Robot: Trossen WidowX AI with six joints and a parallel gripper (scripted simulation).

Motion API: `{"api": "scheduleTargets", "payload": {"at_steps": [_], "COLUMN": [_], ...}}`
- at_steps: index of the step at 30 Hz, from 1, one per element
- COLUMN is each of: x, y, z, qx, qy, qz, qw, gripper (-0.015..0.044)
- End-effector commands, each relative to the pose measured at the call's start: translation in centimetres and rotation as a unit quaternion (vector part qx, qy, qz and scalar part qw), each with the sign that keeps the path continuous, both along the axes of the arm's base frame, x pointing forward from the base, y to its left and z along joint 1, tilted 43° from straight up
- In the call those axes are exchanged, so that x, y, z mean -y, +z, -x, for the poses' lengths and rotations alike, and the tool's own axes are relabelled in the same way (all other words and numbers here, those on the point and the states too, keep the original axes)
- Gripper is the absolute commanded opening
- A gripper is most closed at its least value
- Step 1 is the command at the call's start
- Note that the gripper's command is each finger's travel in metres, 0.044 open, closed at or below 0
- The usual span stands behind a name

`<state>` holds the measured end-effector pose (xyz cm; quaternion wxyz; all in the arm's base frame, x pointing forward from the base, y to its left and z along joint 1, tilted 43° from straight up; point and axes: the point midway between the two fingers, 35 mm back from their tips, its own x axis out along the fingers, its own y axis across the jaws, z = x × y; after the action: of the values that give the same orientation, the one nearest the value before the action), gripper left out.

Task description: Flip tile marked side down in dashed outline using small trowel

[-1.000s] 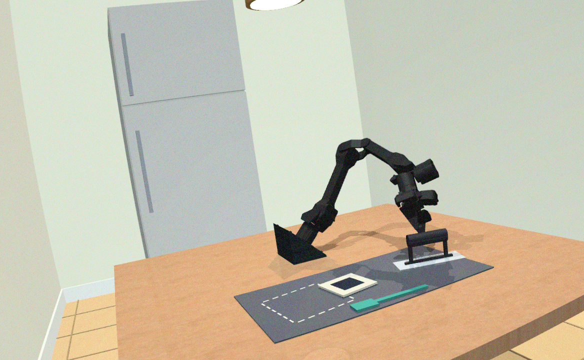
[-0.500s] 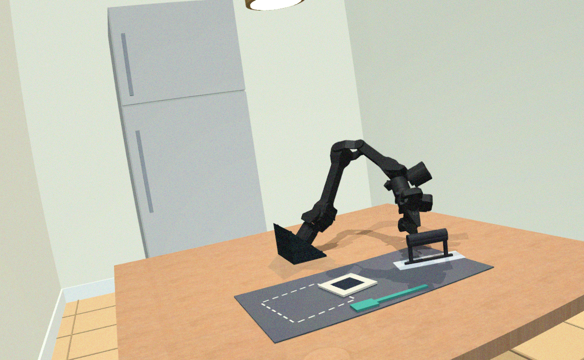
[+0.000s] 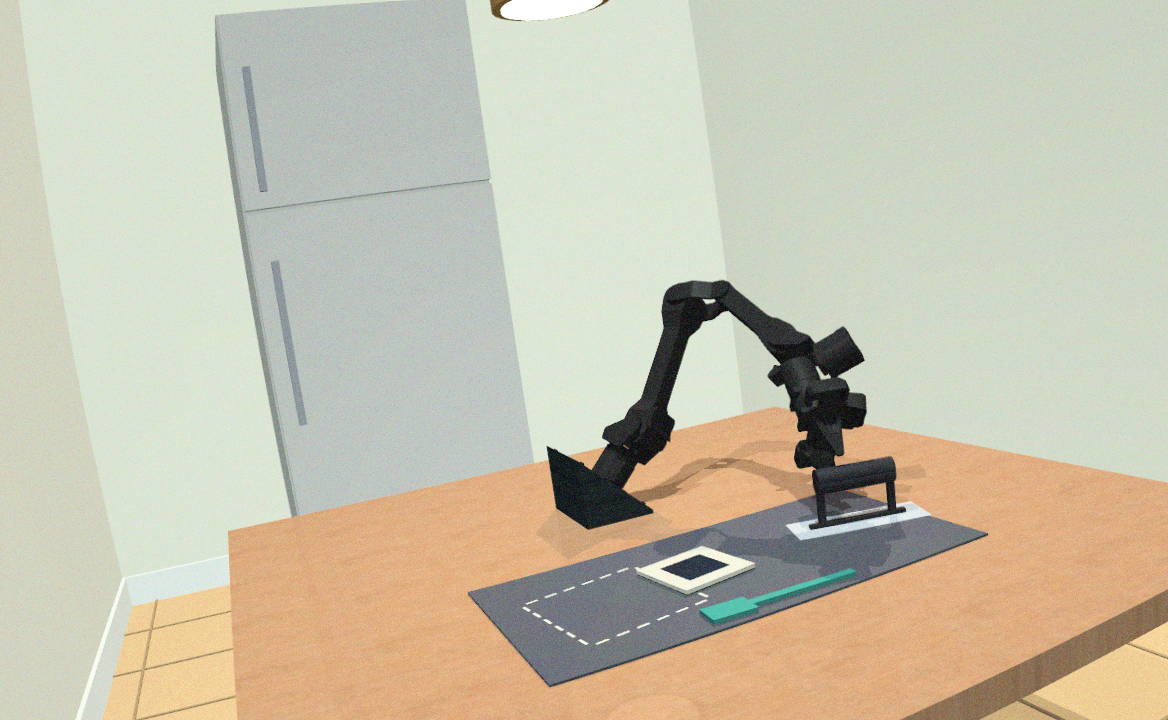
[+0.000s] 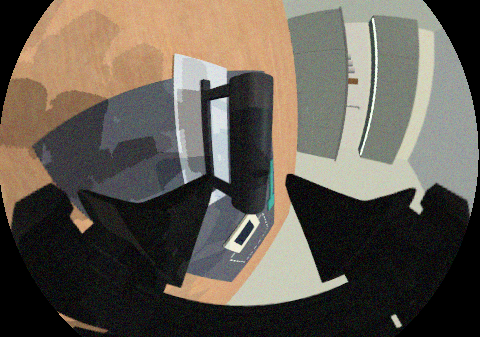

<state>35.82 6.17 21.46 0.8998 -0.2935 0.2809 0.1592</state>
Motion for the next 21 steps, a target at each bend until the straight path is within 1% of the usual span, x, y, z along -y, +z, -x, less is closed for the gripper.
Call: {"api": "scheduleTargets", "payload": {"at_steps": [1, 21], "x": [0.0, -0.4], "y": [-0.4, -2.3], "z": [-0.6, -3.2], "qx": [0.0, 0.001], "qy": [0.001, 0.001], "qz": [0.004, 0.004], "qw": [1.0, 1.0], "gripper": [0.03, 0.03]}}
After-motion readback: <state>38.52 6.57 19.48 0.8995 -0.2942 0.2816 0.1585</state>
